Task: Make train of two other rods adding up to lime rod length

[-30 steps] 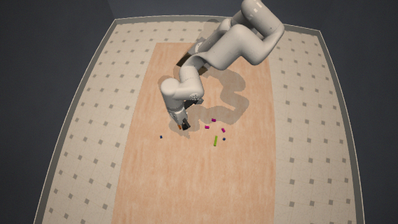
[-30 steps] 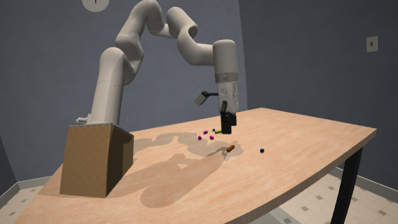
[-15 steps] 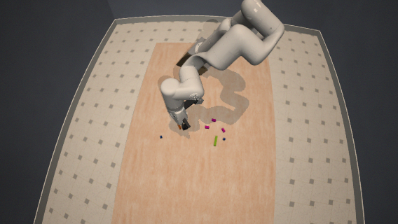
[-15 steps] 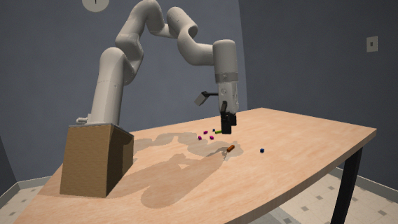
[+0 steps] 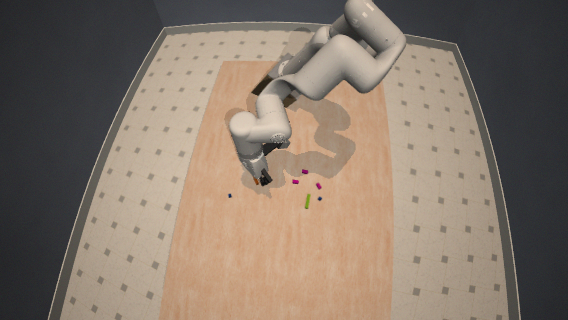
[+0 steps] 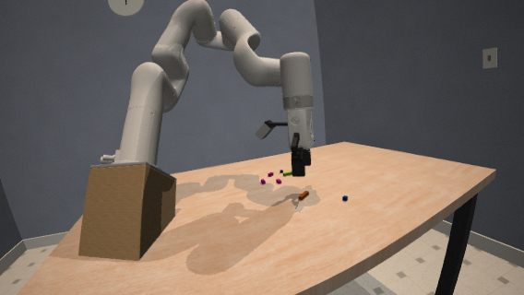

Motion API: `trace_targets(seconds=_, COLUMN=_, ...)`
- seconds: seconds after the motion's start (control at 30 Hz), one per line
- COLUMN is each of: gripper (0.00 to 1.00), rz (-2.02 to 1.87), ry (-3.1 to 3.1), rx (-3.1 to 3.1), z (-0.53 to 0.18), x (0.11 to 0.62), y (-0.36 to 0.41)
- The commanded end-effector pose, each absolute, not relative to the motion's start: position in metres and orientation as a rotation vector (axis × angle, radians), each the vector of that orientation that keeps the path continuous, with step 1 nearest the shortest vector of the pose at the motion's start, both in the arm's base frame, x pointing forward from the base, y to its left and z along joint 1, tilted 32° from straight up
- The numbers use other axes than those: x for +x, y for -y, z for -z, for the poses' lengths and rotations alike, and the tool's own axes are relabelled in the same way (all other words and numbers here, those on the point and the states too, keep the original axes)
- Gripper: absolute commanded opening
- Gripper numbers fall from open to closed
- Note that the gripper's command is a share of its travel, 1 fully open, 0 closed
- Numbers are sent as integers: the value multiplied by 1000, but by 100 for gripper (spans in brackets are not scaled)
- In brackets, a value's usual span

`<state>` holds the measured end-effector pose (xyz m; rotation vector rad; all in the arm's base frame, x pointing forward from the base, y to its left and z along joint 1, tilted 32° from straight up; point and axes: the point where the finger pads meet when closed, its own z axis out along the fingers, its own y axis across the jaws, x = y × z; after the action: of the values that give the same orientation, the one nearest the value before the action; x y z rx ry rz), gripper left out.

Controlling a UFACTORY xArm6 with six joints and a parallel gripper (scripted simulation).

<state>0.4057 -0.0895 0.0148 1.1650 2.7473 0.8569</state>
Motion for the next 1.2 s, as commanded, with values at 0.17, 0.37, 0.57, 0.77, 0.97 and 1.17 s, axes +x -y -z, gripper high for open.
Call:
trace_targets(seconds=0.17, gripper=100, rz=-826, ry=-2805, rx=823, z=-18, x=407, y=87)
trace_targets(seconds=0.37, gripper=100, rz=-794, ry=-2827, rx=541, z=-20, x=407, y=84)
trace_targets(seconds=0.57, gripper=100, rz=-758, ry=-2824, rx=271, z=-21, x=407, y=81)
trace_targets(seconds=0.77, gripper=100, rz=-718, ry=-2800, rx=10, z=-23, x=407, y=79)
trace_targets(seconds=0.97, gripper=100, rz=-669, ry=-2751, rx=-262, z=-25, x=407, y=76)
trace_targets(seconds=1.17, gripper=100, rz=-622, ry=-2686, rx=-499, z=-26, x=407, y=73)
